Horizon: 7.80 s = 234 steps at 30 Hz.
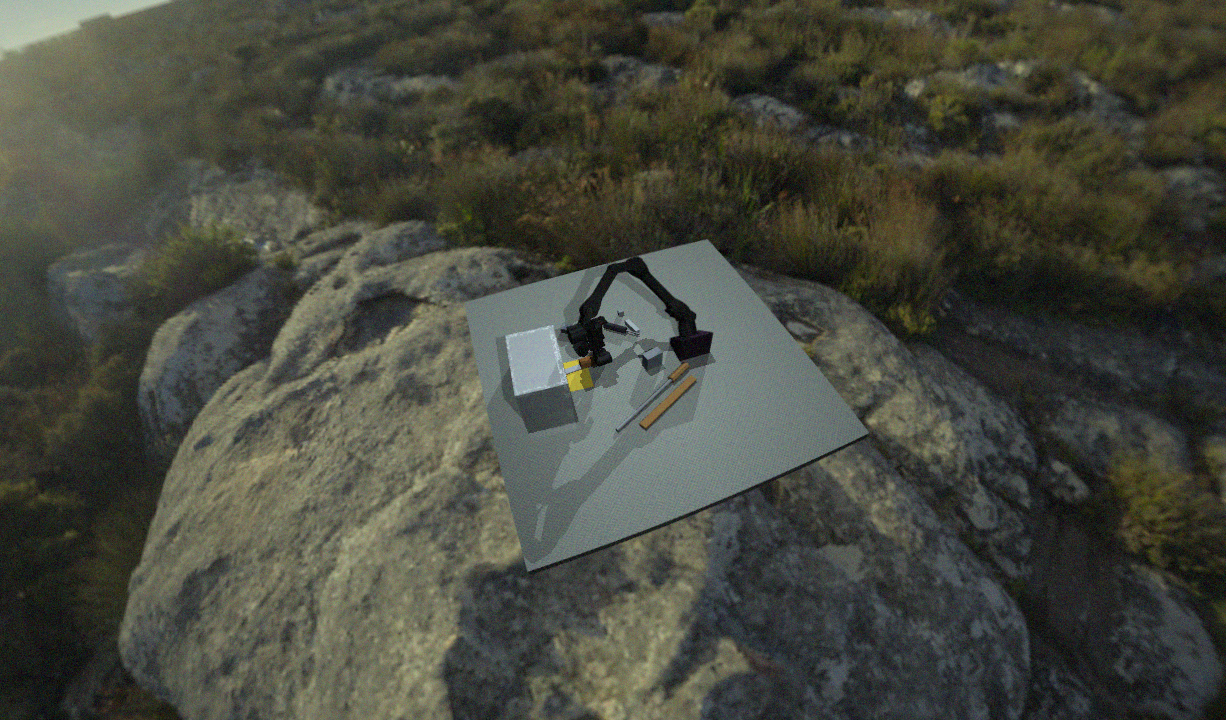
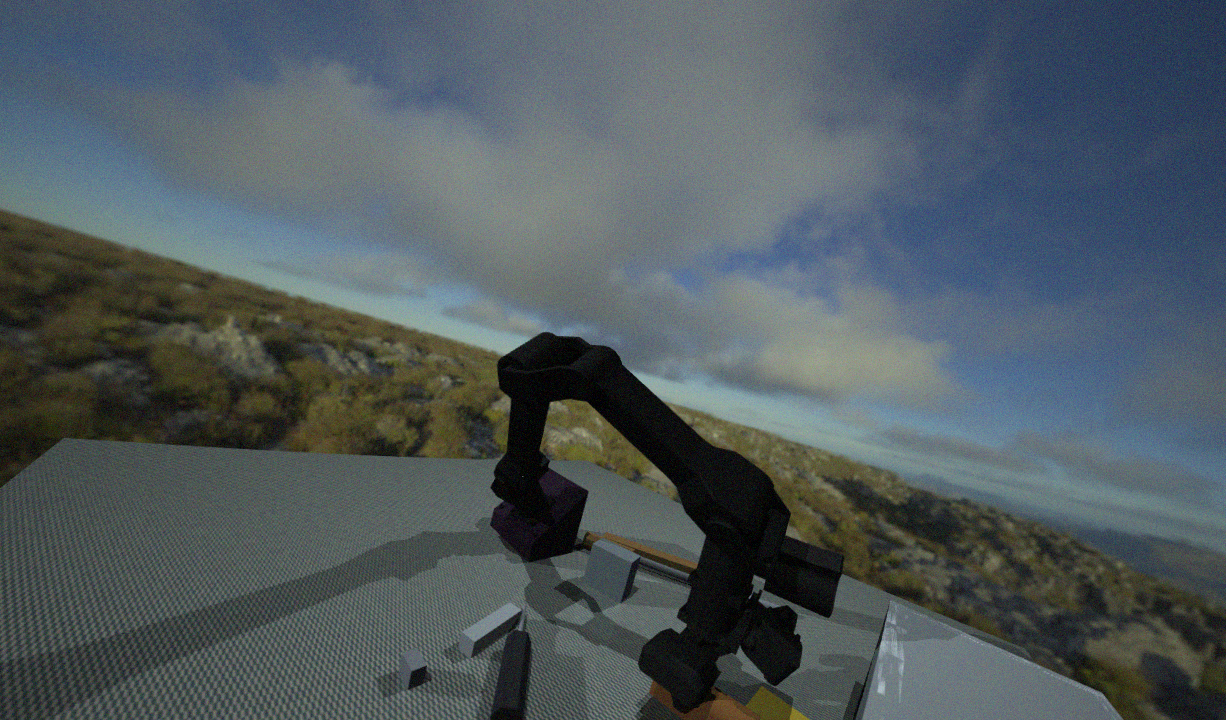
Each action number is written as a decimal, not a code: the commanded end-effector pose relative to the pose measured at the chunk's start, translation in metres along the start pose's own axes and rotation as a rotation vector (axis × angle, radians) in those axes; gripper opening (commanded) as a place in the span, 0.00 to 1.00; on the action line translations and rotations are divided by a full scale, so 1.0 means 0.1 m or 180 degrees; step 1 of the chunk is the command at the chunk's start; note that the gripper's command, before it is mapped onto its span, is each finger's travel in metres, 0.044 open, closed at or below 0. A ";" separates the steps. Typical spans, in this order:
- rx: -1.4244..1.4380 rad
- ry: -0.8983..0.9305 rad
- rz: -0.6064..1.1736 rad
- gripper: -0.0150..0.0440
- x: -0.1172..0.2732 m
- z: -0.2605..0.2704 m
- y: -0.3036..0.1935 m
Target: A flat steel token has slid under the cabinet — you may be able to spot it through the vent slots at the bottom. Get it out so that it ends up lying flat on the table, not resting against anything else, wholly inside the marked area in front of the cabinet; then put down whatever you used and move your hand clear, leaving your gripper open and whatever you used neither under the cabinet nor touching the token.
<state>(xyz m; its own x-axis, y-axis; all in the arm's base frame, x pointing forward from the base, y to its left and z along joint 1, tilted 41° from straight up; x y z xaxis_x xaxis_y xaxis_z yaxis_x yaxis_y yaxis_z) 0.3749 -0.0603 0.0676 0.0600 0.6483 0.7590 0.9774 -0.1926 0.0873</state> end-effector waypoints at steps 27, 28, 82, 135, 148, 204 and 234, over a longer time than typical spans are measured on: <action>-0.0008 -0.0002 0.0012 0.25 -0.01 -0.05 -0.30; -0.0007 -0.0002 0.0012 0.25 -0.01 -0.06 -0.31; 0.0001 -0.0004 0.0023 0.25 -0.01 -0.16 -0.87; 0.0015 -0.0004 0.0025 0.25 -0.01 -0.28 -1.43; 0.0157 -0.0004 0.0025 0.25 0.01 -0.38 -1.40; 0.0399 0.0004 0.0047 0.57 0.02 -0.87 -1.39; 0.0412 -0.0017 0.0032 0.71 -0.03 -0.88 -1.44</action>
<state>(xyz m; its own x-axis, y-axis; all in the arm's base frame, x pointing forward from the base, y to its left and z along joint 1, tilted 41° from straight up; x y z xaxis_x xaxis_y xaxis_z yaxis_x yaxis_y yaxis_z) 0.2206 -0.0974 0.1119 0.0590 0.6491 0.7584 0.9949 -0.1005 0.0087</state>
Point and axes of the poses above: the point midway between the two fingers, 35 mm back from their tips, its own x axis back along the fingers, its own z axis across the jaws, y = z × x, the point moved 6 cm from there along x, back along the fingers, and after that the axes turned 10 degrees about -x, right-handed, at the moved point
